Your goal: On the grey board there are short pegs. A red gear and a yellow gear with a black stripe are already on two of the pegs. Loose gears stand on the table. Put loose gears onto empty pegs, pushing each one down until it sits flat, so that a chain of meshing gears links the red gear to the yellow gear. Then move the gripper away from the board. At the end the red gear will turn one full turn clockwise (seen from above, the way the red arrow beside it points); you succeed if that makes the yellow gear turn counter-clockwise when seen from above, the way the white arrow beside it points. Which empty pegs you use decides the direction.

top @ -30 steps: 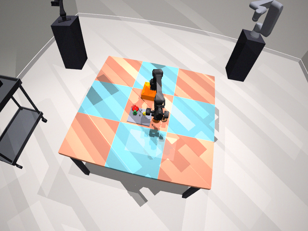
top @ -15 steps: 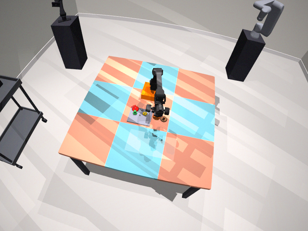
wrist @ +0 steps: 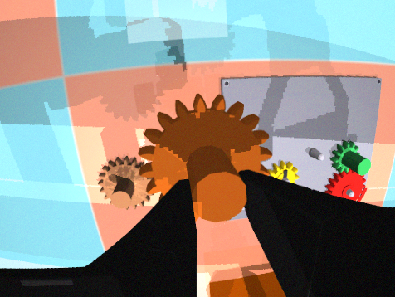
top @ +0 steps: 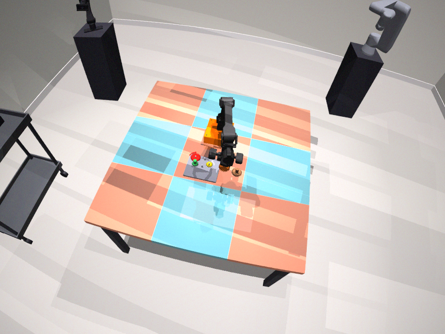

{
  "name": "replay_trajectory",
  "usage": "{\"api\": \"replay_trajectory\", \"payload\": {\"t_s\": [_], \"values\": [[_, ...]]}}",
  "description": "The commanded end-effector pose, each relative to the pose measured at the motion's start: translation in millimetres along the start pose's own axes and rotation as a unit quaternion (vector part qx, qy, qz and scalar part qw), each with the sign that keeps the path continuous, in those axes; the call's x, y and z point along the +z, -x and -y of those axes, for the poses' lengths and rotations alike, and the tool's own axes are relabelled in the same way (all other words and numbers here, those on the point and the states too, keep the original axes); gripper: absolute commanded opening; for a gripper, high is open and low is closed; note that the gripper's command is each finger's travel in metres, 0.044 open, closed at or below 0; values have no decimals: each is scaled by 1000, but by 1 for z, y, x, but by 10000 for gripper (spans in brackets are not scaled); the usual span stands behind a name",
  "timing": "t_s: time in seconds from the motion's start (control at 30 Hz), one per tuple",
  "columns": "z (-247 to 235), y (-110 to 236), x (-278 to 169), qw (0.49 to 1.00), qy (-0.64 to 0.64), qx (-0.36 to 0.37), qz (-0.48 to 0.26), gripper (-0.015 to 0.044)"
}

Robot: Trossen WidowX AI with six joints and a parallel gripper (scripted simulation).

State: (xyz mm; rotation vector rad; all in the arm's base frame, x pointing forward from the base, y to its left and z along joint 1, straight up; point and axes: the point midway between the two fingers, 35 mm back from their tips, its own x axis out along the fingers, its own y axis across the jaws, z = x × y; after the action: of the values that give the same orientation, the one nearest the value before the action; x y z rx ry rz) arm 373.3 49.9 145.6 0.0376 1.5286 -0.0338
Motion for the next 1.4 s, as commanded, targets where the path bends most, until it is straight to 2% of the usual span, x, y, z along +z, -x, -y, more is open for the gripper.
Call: {"api": "replay_trajectory", "payload": {"t_s": [0.0,1.37], "values": [[9,-3,-1,1000,1,1,1,0],[94,-48,-26,1000,1,-4,0,0]]}}
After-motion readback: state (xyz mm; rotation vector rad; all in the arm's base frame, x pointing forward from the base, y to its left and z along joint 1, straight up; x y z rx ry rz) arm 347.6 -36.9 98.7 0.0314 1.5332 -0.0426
